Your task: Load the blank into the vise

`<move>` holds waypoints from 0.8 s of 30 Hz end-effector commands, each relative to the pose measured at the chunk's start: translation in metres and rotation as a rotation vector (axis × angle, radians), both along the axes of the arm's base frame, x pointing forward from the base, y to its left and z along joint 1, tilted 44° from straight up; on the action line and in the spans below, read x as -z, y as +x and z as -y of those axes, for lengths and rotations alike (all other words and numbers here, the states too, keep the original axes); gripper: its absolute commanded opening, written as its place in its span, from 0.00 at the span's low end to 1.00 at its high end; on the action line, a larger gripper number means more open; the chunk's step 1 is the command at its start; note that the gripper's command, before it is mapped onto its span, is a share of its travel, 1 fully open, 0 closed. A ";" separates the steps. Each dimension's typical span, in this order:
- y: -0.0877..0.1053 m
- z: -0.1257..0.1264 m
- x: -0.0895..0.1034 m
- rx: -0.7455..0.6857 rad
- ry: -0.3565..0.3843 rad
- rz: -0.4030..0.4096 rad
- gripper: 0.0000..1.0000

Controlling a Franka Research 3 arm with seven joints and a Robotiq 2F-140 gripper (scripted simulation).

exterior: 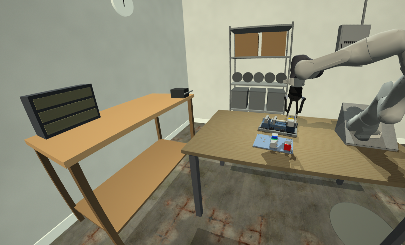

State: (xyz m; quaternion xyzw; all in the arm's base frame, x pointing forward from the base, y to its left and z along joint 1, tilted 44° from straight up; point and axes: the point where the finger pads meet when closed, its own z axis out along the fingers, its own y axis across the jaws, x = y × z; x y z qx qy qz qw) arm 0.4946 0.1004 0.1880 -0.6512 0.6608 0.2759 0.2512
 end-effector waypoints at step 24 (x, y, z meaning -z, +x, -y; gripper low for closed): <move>0.000 -0.002 0.002 0.034 -0.001 -0.029 0.00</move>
